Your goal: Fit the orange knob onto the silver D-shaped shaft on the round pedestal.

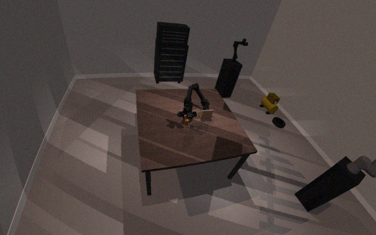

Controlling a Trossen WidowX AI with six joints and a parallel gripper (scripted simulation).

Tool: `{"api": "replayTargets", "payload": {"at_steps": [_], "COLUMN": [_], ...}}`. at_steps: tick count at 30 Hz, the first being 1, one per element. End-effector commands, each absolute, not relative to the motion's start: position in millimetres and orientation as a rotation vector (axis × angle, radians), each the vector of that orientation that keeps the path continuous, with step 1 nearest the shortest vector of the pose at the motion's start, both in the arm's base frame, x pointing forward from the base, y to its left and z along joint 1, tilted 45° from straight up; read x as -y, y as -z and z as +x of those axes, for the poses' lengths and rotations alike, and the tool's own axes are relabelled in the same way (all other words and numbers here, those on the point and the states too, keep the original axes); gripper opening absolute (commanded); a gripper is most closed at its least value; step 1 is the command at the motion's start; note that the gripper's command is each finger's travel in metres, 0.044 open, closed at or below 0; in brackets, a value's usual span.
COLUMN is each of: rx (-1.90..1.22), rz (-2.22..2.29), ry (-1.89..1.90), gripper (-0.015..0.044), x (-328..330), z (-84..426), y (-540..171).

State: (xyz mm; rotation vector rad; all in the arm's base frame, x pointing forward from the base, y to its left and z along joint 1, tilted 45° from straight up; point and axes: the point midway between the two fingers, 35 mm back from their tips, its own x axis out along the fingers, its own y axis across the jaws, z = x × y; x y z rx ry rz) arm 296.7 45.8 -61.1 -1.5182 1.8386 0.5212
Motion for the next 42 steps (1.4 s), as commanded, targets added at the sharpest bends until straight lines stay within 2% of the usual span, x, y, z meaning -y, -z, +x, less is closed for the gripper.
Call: {"api": "replayTargets", "payload": {"at_steps": [1, 40, 42], "rx": [-1.845, -1.847, -1.847], "rz": [-1.523, -1.525, -1.525], "ry": [-0.524, -0.521, -0.521], "gripper": [0.0440, 0.0440, 0.0387], "x": [-39, 3, 3], "z": [296, 290, 290], "y": [67, 109, 109]}}
